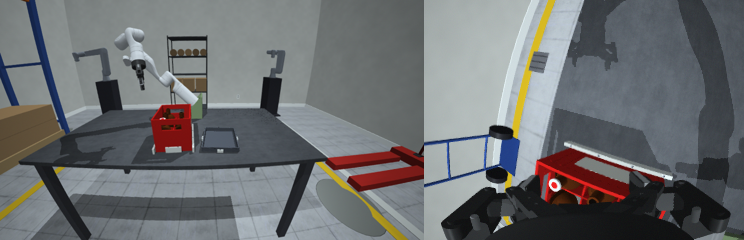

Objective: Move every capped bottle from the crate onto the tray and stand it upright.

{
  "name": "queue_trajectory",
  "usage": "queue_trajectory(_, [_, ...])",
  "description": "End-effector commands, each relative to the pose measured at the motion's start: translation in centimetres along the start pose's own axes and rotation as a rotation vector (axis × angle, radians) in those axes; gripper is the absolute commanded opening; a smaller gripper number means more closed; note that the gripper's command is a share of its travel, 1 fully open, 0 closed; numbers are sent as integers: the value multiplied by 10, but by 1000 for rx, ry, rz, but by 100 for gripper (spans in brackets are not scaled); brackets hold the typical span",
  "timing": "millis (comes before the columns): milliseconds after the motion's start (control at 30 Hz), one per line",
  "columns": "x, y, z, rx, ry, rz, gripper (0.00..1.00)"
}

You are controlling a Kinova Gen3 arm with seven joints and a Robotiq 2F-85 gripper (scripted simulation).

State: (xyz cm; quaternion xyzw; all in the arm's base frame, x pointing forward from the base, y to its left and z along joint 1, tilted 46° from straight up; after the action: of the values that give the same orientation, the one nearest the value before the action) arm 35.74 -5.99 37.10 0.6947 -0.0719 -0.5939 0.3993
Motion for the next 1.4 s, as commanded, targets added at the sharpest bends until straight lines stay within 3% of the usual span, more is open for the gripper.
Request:
queue_trajectory(0, [14,-11,-9,-8,-38,-8,100])
queue_trajectory(167, [15,-10,-9,31,-53,5,100])
queue_trajectory(633, [55,-36,-25,129,-201,24,100])
queue_trajectory(733, [51,-32,-23,151,-197,31,100])
queue_trajectory(1200, [87,-63,-42,238,-353,46,100])
queue_trajectory(1367, [85,-65,-43,258,-356,50,100])
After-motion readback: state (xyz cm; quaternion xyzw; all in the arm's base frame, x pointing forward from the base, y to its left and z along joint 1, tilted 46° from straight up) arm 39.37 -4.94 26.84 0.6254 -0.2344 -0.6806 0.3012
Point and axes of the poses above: the point where the finger pads meet when closed, its own x axis out along the fingers, its own z axis across the jaws, y = z × x, the point moved 7 cm from there along -x, back along the fingers, and after that the axes turned 8 degrees about -x, right-handed, at the moved point
